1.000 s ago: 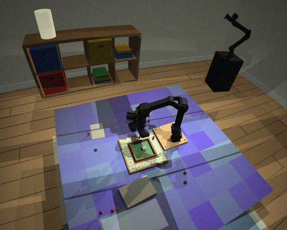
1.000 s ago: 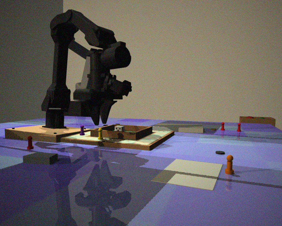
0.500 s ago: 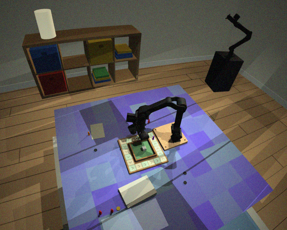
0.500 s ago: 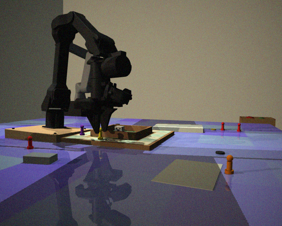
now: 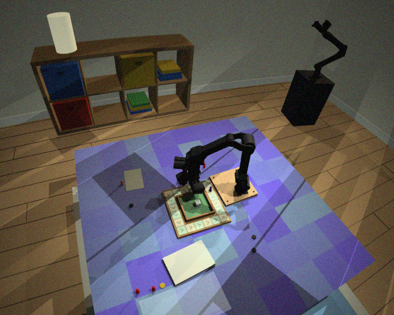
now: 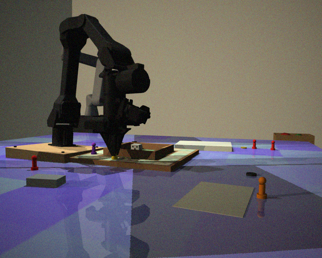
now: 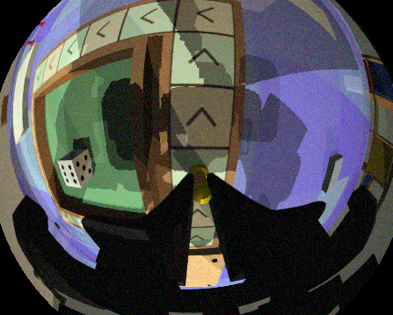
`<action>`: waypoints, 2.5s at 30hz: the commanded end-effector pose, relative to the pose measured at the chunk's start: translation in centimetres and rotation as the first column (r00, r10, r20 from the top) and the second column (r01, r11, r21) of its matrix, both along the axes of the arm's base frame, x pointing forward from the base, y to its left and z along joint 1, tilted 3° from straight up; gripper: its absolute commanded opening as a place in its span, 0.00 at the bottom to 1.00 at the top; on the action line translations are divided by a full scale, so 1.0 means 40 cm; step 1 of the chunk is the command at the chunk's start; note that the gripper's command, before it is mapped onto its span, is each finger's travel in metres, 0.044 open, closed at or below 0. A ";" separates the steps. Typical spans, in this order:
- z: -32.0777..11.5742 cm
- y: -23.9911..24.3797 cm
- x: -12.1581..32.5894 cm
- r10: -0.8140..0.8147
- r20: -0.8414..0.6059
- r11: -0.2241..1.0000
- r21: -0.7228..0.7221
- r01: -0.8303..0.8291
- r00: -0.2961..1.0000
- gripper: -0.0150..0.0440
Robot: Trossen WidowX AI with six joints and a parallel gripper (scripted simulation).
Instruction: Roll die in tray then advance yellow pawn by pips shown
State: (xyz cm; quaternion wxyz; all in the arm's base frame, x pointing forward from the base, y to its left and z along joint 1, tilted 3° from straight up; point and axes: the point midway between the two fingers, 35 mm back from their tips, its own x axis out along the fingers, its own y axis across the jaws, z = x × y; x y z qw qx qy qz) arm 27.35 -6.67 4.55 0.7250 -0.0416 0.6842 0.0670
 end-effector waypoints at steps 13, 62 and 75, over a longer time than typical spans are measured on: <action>0.080 -0.009 0.008 -0.004 -0.002 1.000 0.002 0.004 1.000 0.25; 0.179 0.335 0.260 0.003 0.007 1.000 0.016 -0.003 1.000 0.25; 0.117 0.378 0.281 -0.004 0.008 1.000 0.017 0.004 1.000 0.25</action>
